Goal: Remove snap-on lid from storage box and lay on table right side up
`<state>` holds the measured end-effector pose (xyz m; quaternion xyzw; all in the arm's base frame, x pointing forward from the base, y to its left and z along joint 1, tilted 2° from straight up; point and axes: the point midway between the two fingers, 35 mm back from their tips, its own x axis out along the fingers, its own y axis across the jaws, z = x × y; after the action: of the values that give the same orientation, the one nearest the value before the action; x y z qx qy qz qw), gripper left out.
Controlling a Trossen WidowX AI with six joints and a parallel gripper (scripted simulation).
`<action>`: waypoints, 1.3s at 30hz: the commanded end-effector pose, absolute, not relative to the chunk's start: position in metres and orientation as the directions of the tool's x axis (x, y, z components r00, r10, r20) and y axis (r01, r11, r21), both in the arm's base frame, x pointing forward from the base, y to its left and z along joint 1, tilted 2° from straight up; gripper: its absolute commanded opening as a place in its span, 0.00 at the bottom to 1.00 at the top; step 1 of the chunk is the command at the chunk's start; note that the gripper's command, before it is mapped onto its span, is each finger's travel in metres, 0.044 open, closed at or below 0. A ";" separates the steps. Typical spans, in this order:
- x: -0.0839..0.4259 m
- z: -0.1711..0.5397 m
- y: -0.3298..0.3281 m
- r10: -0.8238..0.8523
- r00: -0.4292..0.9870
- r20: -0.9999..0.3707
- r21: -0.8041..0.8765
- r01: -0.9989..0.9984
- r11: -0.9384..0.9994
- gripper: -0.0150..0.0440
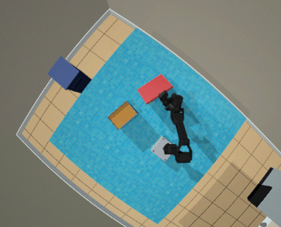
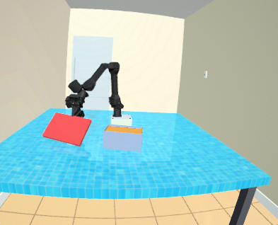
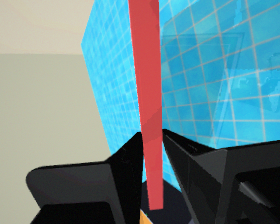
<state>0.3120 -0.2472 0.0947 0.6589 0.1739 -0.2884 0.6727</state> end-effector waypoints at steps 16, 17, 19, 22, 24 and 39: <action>0.311 0.071 -0.245 -0.143 0.763 -0.630 0.774 0.632 -0.039 0.25; 0.311 0.070 -0.245 -0.143 0.763 -0.630 0.774 0.632 -0.039 0.25; 0.311 0.069 -0.245 -0.143 0.763 -0.630 0.774 0.632 -0.039 0.25; 0.311 0.066 -0.245 -0.143 0.763 -0.630 0.774 0.632 -0.039 0.25; 0.311 0.065 -0.245 -0.143 0.763 -0.630 0.774 0.632 -0.039 0.25; 0.311 0.052 -0.246 -0.143 0.763 -0.630 0.774 0.632 -0.039 0.25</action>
<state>0.3123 -0.2472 0.0610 0.6596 0.1781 -0.2873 0.6713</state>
